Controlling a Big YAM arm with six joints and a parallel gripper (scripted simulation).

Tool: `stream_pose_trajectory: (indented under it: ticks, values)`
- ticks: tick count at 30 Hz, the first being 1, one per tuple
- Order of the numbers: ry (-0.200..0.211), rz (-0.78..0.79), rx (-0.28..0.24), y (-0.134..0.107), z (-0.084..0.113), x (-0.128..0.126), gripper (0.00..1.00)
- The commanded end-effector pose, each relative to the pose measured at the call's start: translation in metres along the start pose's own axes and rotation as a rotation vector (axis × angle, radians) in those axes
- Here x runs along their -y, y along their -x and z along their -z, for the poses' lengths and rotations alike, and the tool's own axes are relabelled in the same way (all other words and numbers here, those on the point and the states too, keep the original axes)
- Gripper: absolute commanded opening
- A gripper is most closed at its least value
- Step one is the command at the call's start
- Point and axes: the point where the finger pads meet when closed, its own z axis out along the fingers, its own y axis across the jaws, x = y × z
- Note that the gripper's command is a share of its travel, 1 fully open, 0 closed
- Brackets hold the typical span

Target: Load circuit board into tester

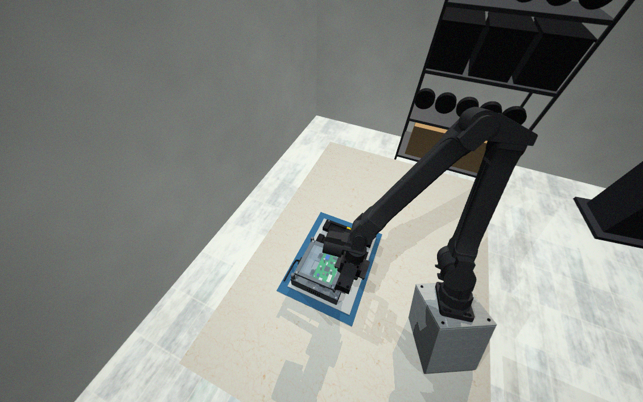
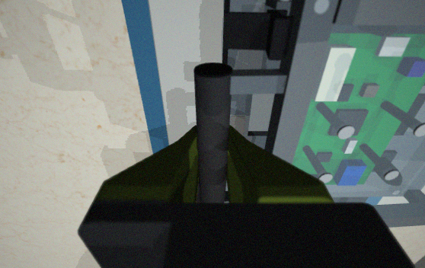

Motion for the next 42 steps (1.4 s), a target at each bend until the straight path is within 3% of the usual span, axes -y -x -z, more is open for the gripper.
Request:
stream_pose_trajectory:
  ticks: [1,42]
  values:
    - [0.0,-0.007,0.0,-0.0046,-0.0108,0.005,0.0]
    - [0.002,-0.007,-0.001,-0.0046,-0.014,0.0037,0.0]
